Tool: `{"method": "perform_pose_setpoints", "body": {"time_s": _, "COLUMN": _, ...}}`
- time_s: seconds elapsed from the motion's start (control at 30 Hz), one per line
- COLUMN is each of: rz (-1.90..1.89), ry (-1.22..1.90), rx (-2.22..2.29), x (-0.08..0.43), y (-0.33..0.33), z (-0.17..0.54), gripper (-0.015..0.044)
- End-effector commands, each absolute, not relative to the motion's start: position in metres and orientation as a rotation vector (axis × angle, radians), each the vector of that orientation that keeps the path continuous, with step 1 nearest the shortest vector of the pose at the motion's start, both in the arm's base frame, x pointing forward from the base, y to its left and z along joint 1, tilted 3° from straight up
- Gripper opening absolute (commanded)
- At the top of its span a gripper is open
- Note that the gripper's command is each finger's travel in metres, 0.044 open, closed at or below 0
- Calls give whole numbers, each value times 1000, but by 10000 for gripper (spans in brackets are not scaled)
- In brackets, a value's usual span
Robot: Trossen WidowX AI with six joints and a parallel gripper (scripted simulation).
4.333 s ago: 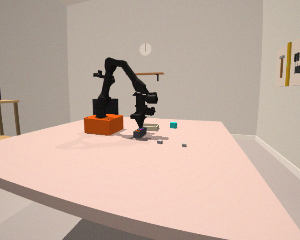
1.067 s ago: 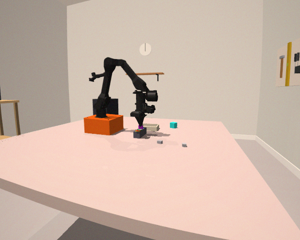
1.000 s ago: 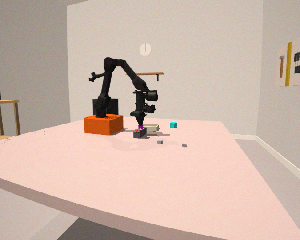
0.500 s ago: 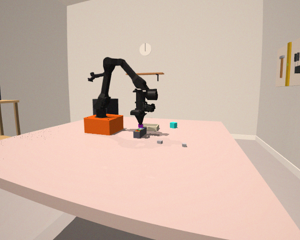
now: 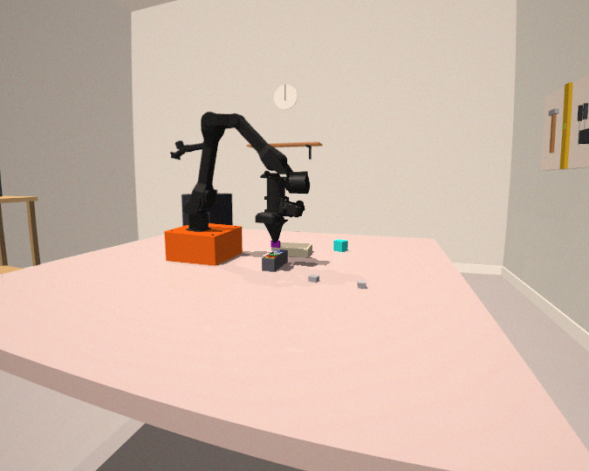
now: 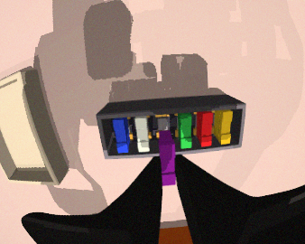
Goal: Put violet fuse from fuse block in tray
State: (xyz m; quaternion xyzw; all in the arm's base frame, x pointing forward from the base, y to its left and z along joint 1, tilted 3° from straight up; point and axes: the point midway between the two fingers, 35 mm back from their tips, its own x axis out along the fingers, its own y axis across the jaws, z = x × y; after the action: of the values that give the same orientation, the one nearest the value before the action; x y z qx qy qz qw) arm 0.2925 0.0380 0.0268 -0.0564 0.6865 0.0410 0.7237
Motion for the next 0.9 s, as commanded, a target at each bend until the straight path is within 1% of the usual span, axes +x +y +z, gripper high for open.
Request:
{"method": "perform_pose_setpoints", "body": {"time_s": 0.0, "rz": 85, "ry": 1503, "rx": -122, "x": 294, "y": 38, "z": 35, "gripper": 0}}
{"method": "perform_pose_setpoints", "body": {"time_s": 0.4, "rz": 86, "ry": 1504, "rx": -121, "x": 294, "y": 42, "z": 46, "gripper": 0}}
{"method": "perform_pose_setpoints", "body": {"time_s": 0.87, "rz": 92, "ry": 1504, "rx": -115, "x": 295, "y": 118, "z": 46, "gripper": 0}}
